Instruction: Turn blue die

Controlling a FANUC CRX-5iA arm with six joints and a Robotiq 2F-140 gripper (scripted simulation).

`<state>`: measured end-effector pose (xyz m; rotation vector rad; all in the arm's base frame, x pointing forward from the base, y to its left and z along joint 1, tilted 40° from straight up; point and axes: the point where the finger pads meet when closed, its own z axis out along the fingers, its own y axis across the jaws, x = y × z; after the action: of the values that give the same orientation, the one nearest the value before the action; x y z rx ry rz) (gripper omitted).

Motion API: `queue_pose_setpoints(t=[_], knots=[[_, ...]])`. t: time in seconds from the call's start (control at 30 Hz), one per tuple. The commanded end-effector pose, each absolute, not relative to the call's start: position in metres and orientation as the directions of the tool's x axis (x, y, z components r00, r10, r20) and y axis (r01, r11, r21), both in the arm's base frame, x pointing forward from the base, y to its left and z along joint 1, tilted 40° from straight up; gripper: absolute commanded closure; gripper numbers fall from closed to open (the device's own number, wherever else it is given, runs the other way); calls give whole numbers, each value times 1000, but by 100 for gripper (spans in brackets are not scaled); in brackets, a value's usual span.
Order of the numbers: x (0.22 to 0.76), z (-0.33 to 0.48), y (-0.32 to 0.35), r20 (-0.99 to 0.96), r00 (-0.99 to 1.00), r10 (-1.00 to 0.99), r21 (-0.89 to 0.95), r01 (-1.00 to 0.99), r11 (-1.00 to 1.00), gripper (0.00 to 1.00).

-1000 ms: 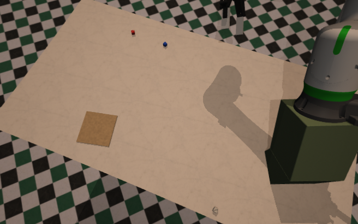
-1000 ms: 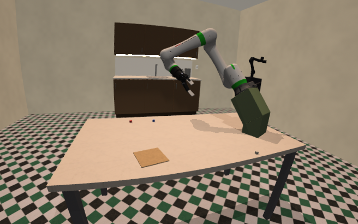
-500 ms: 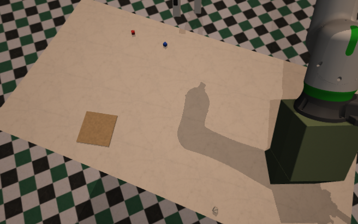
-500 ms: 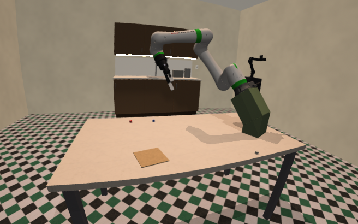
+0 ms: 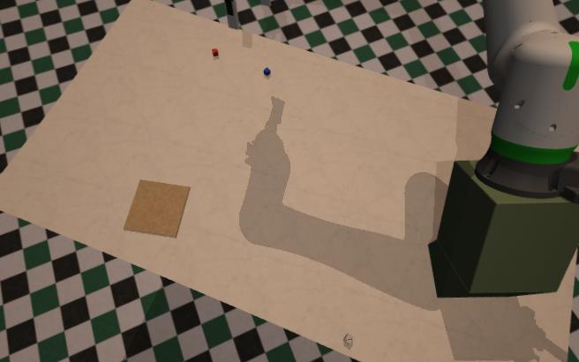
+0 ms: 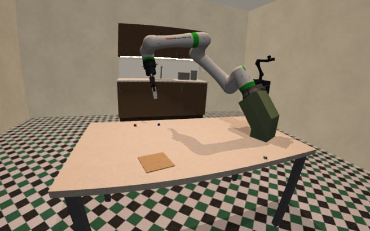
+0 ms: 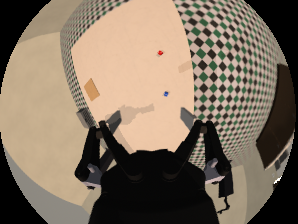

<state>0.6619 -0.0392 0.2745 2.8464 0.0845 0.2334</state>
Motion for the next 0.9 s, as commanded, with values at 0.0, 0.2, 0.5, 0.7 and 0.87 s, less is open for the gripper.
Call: queue_pose_setpoints(t=[0.0, 0.2, 0.5, 0.7, 0.87], knots=[[705, 274, -47, 175, 979, 109, 354, 40, -934, 0], [780, 274, -51, 224, 956, 190, 487, 59, -872, 0], [835, 273, -48, 250, 932, 263, 582, 72, -810, 0], [838, 273, -48, 251, 930, 268, 588, 73, -805, 0], [838, 273, -48, 251, 930, 268, 588, 73, -805, 0]])
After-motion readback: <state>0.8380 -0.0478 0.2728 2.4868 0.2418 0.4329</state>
